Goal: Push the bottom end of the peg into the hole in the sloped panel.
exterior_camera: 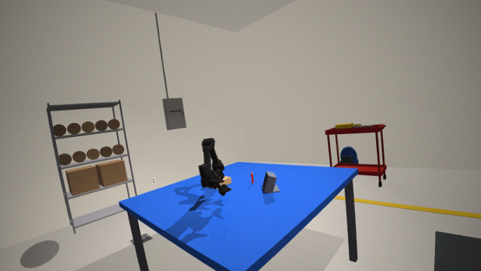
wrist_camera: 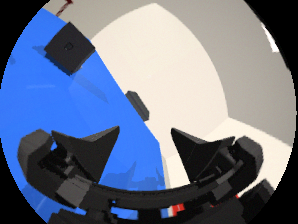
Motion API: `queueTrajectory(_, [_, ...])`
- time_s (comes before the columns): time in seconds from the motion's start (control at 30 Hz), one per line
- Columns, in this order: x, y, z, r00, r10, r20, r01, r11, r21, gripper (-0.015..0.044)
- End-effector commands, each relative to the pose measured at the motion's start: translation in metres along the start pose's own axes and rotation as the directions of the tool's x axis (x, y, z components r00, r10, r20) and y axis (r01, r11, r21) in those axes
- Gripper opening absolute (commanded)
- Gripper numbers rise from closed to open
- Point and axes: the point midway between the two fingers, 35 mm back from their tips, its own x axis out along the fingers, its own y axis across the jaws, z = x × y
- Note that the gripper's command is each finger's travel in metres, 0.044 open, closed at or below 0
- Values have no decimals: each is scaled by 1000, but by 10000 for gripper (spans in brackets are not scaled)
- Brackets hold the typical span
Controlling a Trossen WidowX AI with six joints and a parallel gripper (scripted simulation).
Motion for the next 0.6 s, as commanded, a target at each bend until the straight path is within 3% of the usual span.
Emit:
queueTrajectory(0.0, [0, 0, 0, 1000, 1, 0, -1, 1000, 0, 426])
queueTrajectory(0.57, [50, 37, 46, 986, 163, -25, -161, 986, 53, 440])
